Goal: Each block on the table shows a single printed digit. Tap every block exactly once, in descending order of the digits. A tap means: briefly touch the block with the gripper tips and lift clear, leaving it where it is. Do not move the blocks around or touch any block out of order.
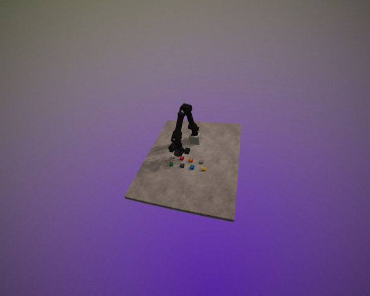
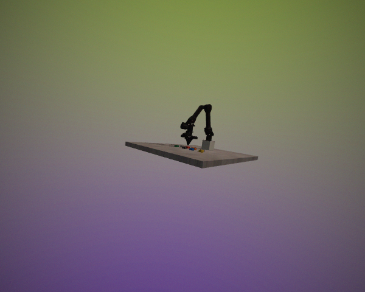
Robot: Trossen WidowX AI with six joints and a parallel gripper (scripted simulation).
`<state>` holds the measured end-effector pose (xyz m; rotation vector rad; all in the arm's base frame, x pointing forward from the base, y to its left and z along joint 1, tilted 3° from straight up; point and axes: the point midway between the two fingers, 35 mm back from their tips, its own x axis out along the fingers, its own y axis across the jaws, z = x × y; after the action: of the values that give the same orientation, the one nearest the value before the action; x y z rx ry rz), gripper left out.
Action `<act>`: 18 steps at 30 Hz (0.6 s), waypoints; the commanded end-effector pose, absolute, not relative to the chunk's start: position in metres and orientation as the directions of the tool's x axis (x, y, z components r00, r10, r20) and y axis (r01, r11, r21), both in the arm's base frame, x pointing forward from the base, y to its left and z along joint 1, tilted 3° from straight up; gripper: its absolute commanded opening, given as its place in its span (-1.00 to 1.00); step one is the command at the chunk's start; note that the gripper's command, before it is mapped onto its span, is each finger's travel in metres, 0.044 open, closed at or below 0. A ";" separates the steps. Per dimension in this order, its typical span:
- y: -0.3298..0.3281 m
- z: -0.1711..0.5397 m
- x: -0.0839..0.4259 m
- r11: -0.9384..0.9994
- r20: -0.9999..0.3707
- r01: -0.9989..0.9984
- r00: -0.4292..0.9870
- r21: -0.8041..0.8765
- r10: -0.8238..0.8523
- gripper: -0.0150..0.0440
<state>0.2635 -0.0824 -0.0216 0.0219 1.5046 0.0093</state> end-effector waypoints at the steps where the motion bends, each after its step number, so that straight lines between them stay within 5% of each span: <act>1: -0.081 -0.030 0.263 1.000 -0.998 0.003 0.064 0.025 0.024 -0.42; 18: -0.082 -0.010 0.261 1.000 -0.998 0.003 0.064 0.024 0.024 -0.42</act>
<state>0.2596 -0.0808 -0.0256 0.0251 1.5191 0.0137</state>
